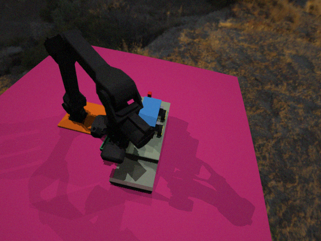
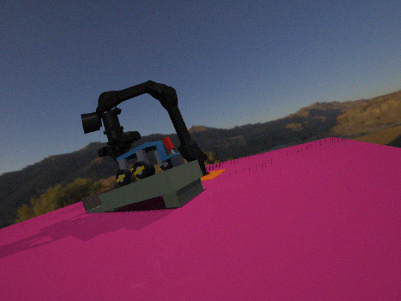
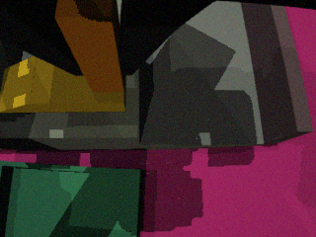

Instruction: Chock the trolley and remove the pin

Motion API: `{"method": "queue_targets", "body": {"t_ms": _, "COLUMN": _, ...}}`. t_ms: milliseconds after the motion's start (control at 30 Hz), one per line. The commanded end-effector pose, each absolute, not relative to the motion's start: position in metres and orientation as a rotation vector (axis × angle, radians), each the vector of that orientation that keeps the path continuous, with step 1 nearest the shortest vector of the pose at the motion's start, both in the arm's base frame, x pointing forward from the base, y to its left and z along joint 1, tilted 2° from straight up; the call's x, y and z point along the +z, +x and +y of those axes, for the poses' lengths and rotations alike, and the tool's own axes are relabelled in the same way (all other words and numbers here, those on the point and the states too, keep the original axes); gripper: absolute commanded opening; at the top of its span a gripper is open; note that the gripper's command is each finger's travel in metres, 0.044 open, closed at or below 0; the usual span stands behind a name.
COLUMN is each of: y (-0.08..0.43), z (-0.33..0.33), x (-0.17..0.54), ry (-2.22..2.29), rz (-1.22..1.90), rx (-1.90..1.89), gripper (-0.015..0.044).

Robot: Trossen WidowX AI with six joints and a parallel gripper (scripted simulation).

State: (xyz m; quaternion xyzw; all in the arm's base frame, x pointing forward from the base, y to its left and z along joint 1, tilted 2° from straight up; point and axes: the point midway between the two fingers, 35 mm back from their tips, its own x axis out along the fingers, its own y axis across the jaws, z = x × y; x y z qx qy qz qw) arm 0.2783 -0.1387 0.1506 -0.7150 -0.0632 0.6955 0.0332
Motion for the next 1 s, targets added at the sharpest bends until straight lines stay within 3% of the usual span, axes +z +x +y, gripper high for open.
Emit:
{"method": "queue_targets", "body": {"t_ms": 0, "y": 0.279, "z": -0.137, "x": 0.141, "ry": -2.202, "rz": -0.193, "rx": 2.133, "gripper": 0.0000}}
{"method": "queue_targets", "body": {"t_ms": 967, "y": 0.278, "z": -0.115, "x": 0.121, "ry": -2.201, "rz": -0.195, "rx": 2.132, "gripper": 0.0000}}
